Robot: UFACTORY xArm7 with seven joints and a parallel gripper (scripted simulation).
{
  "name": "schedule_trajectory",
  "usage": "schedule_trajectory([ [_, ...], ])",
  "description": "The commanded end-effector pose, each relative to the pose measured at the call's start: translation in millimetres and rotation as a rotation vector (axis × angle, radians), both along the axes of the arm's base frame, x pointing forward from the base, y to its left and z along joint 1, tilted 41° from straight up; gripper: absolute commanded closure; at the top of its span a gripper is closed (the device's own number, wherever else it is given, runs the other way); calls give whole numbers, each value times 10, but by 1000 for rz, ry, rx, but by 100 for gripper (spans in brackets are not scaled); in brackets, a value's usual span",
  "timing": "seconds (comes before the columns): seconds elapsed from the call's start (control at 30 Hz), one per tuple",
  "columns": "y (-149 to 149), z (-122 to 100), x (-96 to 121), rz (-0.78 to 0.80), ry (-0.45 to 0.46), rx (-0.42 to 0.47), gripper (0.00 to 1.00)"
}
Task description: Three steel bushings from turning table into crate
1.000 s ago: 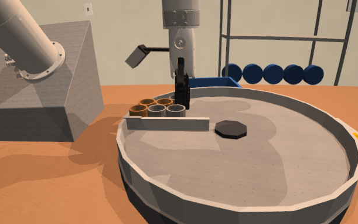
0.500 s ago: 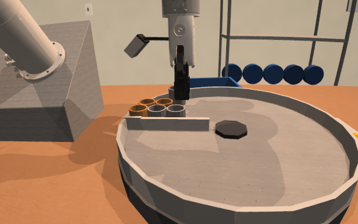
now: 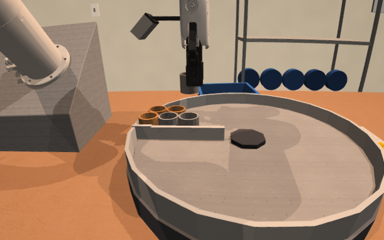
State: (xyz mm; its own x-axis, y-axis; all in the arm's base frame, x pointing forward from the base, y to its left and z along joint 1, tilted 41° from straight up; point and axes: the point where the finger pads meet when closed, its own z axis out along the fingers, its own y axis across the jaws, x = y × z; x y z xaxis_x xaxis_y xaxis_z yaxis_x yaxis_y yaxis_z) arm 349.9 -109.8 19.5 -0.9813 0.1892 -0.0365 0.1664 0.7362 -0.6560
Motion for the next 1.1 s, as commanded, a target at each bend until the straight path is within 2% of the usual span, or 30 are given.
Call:
schedule_trajectory([
  [0.0, 24, 23, 16, 2, -2, 1, 100],
  [0.4, 36, 11, 25, 2, -2, 1, 100],
  [0.7, 213, -158, 161, 2, -2, 1, 100],
  [1.07, 752, -673, 576, 2, -2, 1, 100],
])
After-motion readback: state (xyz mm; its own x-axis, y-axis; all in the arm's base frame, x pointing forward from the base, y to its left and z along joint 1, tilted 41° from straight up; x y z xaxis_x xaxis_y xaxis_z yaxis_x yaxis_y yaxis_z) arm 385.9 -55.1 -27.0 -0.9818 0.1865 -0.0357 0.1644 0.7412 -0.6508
